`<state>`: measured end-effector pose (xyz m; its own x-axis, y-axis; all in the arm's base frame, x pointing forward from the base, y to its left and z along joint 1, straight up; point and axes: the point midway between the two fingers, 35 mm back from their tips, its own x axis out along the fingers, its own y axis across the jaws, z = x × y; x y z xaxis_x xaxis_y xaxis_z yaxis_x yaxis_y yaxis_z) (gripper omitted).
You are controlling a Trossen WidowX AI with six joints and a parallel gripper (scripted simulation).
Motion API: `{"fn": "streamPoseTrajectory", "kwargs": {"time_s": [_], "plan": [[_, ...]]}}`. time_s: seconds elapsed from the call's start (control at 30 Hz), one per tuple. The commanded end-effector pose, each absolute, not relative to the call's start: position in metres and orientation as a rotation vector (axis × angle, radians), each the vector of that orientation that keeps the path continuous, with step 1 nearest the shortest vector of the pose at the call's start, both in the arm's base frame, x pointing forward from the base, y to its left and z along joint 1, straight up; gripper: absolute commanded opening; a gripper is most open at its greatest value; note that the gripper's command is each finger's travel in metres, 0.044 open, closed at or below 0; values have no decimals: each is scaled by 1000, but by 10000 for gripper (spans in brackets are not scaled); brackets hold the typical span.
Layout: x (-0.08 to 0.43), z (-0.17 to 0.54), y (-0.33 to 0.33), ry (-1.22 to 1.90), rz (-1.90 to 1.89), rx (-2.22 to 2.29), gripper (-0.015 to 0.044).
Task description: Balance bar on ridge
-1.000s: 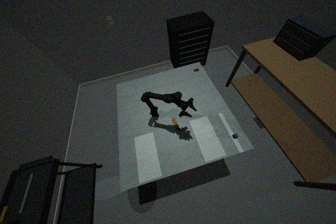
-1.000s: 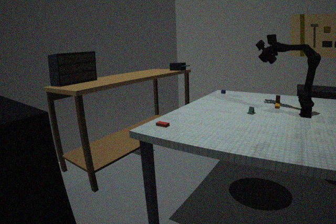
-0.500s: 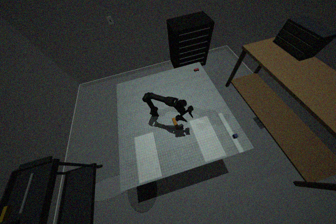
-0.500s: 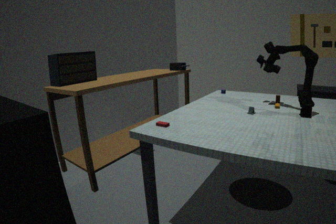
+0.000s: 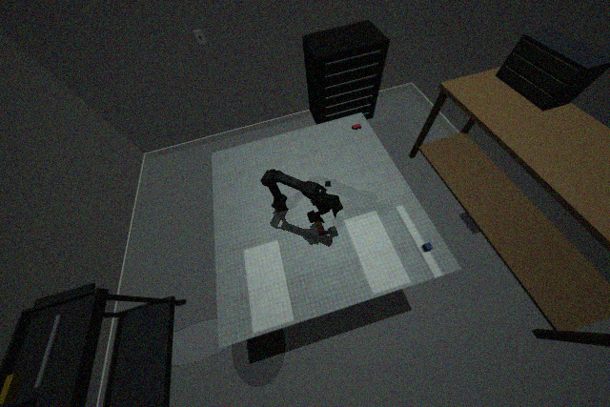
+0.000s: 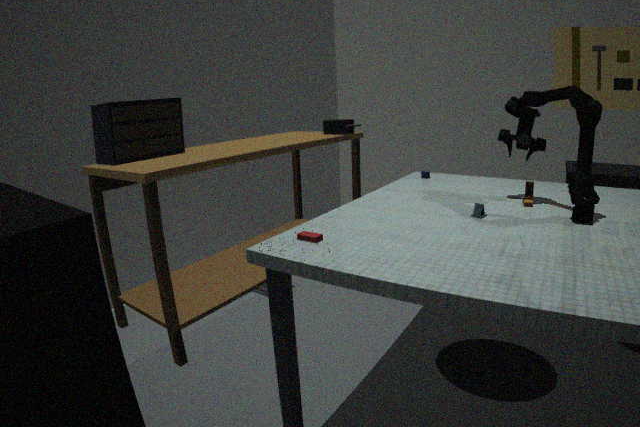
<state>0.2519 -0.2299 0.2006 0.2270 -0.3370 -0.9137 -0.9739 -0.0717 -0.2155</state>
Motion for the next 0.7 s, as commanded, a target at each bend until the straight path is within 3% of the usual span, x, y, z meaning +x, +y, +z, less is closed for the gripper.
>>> {"fn": "streamPoseTrajectory", "kwargs": {"time_s": [0.0, 0.27, 0.67], "plan": [[237, 188, -217, 1243, 998, -1493, 315], [203, 171, -188, 1184, 1221, -1277, 315], [207, 133, -191, 1183, 1225, -1272, 315]]}}
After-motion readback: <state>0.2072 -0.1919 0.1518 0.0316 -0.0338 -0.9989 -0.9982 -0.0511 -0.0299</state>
